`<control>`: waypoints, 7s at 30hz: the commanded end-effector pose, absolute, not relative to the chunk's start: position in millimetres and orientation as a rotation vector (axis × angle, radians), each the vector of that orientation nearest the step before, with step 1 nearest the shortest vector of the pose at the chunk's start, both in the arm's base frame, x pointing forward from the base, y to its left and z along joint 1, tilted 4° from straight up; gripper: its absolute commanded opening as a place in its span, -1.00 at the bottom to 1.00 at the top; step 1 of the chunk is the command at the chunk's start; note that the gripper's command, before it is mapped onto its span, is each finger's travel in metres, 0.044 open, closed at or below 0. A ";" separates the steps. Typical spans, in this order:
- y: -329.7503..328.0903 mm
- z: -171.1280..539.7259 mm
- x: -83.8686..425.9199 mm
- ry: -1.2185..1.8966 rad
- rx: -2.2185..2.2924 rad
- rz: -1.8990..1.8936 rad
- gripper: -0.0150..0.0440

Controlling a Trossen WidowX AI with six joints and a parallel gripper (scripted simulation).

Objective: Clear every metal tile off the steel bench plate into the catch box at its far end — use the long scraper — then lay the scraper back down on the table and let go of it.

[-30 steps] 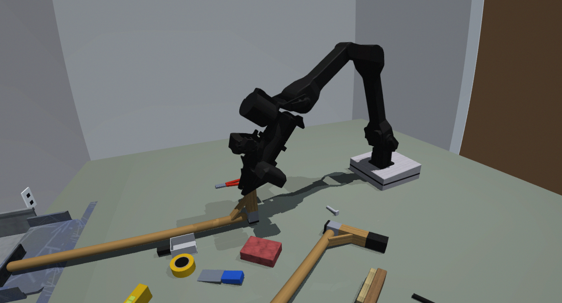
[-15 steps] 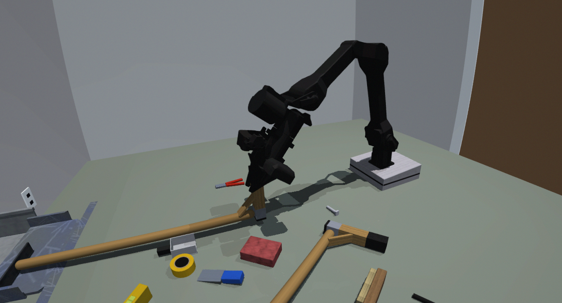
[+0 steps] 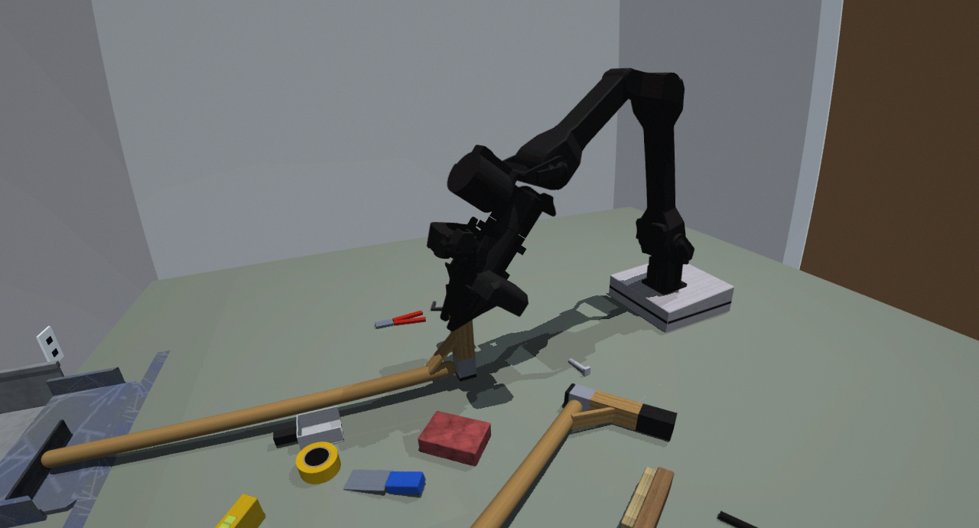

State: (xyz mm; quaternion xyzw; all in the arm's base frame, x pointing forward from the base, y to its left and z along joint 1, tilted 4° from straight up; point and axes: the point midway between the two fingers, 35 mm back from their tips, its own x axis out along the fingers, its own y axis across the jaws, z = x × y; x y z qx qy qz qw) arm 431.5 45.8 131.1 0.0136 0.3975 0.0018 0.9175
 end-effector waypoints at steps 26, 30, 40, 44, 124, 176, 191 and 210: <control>49.1 132.6 395.0 0.802 0.028 0.005 -0.49; 49.2 131.8 389.9 0.802 0.028 0.005 -0.49; 49.1 129.5 377.3 0.802 0.028 0.006 -0.49; 49.0 128.4 372.2 0.802 0.028 0.006 -0.49; 2.9 103.2 305.7 0.798 0.033 -0.011 -0.49; -9.2 109.1 367.3 0.793 0.040 -0.027 -0.49; -9.5 111.7 386.4 0.791 0.040 -0.027 -0.49; -8.7 114.1 406.7 0.789 0.040 -0.027 -0.49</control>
